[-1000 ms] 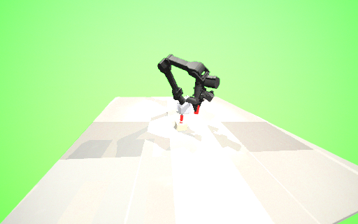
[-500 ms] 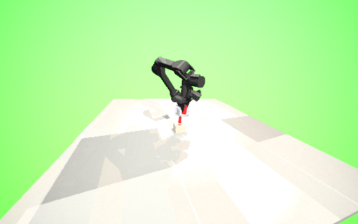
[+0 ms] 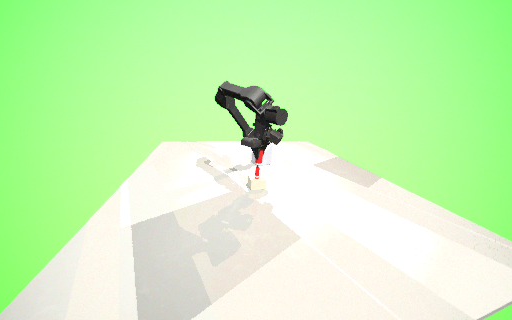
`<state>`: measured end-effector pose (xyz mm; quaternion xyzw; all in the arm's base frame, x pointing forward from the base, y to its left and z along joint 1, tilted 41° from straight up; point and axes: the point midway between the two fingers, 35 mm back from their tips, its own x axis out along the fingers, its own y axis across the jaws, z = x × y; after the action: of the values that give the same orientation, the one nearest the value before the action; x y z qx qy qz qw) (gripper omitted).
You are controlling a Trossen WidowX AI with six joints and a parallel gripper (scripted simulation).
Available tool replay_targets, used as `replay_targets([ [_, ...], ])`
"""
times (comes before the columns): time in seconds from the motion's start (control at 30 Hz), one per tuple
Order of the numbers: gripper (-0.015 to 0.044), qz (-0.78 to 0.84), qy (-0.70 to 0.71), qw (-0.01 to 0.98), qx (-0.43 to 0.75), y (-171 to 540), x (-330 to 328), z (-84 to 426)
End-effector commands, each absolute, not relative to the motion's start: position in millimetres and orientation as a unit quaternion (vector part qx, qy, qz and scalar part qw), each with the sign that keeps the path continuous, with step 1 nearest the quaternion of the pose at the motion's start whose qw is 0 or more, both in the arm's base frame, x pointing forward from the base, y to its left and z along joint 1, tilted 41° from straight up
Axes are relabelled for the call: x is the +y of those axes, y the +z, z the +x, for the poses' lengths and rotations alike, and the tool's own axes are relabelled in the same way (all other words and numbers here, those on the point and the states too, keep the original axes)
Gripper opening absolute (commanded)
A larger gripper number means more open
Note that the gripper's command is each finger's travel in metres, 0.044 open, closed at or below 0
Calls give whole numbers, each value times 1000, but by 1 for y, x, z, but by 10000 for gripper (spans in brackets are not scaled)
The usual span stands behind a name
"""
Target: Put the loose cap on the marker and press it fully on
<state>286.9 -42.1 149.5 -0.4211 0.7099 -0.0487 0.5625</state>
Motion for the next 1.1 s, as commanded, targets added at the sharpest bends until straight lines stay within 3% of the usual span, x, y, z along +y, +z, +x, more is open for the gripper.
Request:
replay_targets([
  [0.0,0,-424,-49,562,708,148,-45,287],
  [1.07,0,-425,-50,562,708,110,-79,286],
])
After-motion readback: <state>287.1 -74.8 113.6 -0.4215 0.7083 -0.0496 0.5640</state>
